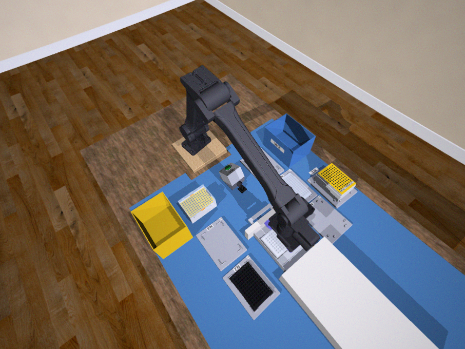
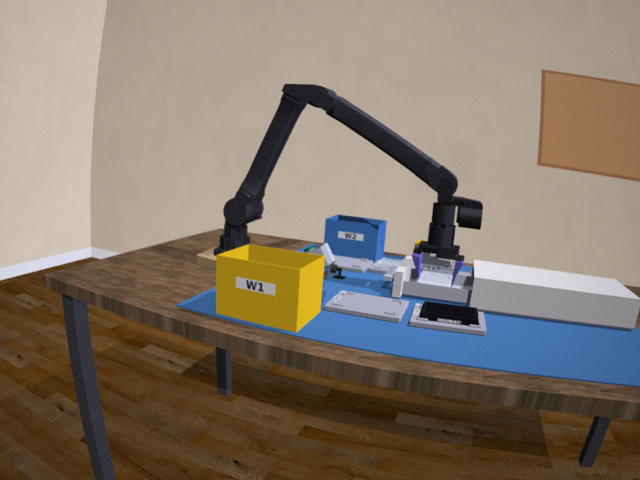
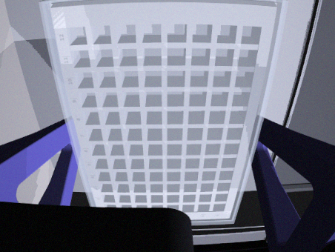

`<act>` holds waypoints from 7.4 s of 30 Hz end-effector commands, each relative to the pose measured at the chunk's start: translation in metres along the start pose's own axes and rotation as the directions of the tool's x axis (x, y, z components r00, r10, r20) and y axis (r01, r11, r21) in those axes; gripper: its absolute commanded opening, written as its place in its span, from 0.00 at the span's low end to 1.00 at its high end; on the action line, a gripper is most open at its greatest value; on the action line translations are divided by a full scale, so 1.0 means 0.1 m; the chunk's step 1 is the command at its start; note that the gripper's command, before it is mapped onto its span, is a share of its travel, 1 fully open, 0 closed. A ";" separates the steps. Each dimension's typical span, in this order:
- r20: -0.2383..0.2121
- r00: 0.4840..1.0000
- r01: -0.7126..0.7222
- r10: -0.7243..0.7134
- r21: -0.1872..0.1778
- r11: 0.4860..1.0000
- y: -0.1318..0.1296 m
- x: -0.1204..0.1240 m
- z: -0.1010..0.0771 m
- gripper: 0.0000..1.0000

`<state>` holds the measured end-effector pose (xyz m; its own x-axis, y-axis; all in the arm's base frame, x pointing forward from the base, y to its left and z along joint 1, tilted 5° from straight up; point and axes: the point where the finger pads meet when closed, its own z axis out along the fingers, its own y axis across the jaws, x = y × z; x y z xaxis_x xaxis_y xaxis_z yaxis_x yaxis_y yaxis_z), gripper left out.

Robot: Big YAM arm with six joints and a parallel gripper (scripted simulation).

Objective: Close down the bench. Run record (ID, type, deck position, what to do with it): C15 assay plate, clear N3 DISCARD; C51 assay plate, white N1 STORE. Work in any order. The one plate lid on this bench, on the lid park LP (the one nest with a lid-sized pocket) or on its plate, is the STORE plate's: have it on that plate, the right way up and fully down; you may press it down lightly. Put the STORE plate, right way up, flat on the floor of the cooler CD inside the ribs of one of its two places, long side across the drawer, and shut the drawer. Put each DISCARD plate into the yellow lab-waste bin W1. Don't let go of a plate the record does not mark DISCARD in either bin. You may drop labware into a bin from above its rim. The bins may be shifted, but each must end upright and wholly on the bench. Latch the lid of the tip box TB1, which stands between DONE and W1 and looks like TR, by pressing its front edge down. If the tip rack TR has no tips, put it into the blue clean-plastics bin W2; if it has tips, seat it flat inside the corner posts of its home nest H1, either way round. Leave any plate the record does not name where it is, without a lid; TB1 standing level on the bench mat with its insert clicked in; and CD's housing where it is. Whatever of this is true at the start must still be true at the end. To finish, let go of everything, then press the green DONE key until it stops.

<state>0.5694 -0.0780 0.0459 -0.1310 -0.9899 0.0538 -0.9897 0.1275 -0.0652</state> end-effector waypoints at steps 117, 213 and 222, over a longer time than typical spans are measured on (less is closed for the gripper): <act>0.004 1.000 -0.007 0.007 0.020 1.000 -0.04 0.07 0.07 0.00; 0.007 1.000 -0.001 0.001 0.087 0.996 -0.21 -0.04 -0.90 1.00; 0.007 1.000 -0.001 0.000 0.087 0.996 -0.20 -0.04 -1.01 1.00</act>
<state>0.5640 -0.0771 0.0996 -0.1329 -0.9897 0.0535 -0.9896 0.1295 -0.0630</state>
